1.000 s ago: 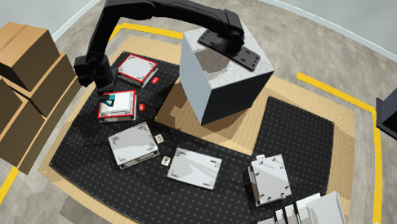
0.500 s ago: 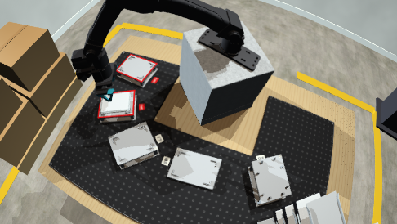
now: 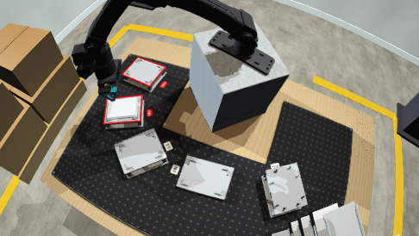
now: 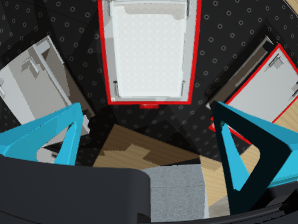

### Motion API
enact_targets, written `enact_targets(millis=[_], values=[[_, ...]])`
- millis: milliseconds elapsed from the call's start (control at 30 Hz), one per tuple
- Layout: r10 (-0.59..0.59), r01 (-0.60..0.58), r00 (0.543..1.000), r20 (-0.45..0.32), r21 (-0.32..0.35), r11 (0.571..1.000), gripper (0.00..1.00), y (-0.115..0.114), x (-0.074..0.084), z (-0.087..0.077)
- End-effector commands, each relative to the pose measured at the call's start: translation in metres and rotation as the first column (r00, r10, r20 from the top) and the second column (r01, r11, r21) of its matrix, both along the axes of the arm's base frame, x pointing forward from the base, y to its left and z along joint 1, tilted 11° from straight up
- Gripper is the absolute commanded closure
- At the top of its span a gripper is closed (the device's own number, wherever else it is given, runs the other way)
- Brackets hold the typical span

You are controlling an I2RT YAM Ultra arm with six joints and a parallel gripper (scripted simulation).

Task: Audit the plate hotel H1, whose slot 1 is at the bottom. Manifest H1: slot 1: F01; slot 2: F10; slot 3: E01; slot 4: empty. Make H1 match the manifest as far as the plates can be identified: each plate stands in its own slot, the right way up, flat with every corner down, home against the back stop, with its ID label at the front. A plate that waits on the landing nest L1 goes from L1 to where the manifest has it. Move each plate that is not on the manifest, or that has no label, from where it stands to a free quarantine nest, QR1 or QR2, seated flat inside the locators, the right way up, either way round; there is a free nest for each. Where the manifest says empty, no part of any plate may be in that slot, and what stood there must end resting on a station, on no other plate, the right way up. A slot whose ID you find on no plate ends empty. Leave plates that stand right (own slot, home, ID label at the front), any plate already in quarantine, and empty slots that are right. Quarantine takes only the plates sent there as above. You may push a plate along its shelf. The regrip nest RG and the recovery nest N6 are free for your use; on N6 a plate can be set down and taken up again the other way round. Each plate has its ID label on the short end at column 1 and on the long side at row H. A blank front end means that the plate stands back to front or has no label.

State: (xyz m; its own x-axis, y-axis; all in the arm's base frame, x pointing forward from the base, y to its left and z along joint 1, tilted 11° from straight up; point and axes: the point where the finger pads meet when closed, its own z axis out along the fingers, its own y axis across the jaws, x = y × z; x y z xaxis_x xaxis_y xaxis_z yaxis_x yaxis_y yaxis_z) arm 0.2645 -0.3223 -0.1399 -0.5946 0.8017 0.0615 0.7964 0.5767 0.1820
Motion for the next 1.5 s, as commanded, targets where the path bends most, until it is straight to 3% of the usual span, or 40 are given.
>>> enact_targets(millis=[0, 900, 1067, 1467], values=[[-0.005, 0.005, 1.0, 0.011, -0.016, 1.0, 0.0, -0.008, -0.001, 0.017], [-0.005, 0.005, 1.0, 0.011, -0.016, 1.0, 0.0, -0.017, -0.008, 0.077], [-0.005, 0.005, 1.0, 0.011, -0.016, 1.0, 0.0, -0.017, -0.008, 0.077], [-0.005, 0.005, 1.0, 0.011, -0.016, 1.0, 0.0, 0.009, 0.012, 0.084]])
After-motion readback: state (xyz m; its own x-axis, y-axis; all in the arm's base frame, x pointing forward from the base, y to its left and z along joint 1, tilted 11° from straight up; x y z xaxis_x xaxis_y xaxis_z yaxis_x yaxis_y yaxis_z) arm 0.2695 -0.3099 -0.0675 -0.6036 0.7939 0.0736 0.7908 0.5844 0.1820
